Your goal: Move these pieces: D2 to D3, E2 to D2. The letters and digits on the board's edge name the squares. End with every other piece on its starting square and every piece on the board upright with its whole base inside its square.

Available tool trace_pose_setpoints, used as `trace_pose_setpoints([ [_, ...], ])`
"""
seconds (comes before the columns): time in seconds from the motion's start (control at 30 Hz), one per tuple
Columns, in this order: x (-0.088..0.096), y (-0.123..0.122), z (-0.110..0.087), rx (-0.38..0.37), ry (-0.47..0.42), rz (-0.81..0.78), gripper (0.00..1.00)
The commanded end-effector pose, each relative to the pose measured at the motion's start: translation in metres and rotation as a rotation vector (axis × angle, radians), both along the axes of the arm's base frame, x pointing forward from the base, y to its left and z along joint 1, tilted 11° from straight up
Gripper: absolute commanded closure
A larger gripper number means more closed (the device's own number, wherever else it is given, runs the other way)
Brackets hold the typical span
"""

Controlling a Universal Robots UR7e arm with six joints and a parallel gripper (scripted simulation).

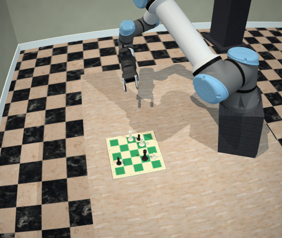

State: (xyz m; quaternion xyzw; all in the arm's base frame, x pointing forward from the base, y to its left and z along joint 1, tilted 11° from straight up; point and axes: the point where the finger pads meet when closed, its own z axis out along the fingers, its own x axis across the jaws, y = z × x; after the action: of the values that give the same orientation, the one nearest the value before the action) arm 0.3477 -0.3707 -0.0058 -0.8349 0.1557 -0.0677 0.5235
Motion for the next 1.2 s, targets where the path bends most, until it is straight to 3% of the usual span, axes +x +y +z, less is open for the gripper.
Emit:
trace_pose_setpoints([
  [0.0, -0.004, 0.002, 0.031, -0.003, -0.001, 0.0, 0.0],
  [0.2, -0.01, 0.006, 0.066, -0.003, -0.001, 0.0, 0.0],
  [0.4, -0.011, 0.007, 0.075, -0.003, -0.001, 0.0, 0.0],
  [0.87, -0.009, 0.009, 0.071, -0.019, -0.007, 0.015, 0.0],
  [1.17, 0.001, 0.037, 0.057, -0.14, -0.062, 0.142, 0.0],
])
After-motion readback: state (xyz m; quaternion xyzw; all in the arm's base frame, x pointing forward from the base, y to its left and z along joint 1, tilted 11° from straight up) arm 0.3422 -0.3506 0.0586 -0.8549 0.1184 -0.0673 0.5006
